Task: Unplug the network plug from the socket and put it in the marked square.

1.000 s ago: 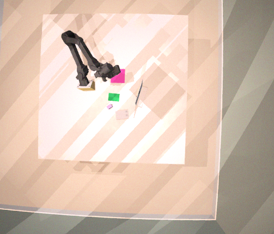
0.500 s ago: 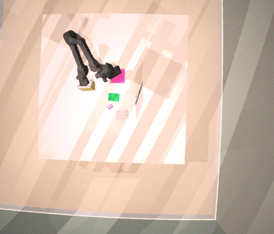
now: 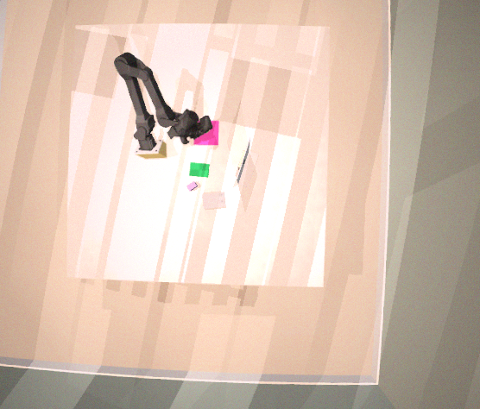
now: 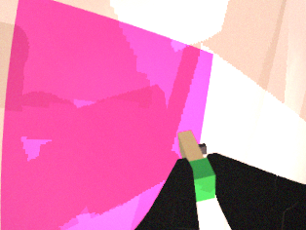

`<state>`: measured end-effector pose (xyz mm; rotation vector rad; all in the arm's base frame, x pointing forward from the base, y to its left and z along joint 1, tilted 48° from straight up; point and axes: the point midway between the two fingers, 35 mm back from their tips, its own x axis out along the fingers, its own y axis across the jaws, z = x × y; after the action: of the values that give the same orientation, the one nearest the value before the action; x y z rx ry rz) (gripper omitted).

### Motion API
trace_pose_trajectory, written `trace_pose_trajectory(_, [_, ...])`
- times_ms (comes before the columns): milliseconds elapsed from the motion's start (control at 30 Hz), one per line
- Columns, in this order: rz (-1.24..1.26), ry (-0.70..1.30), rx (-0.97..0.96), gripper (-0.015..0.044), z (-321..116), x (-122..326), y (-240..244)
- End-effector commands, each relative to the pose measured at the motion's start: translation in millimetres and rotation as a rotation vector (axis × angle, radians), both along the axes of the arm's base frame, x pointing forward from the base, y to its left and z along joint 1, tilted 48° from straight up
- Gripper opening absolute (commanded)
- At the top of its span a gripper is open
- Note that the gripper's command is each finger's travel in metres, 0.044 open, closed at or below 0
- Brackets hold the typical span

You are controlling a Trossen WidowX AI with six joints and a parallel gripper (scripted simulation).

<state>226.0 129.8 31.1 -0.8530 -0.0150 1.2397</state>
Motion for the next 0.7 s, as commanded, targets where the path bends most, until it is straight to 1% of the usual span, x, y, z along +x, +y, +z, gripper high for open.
trace_pose_trajectory(0, [-0.004, 0.004, -0.001, 0.0000, -3, -1, 2])
trace_pose_trajectory(667, [-0.007, 0.003, 0.006, 0.0000, -11, -6, 13])
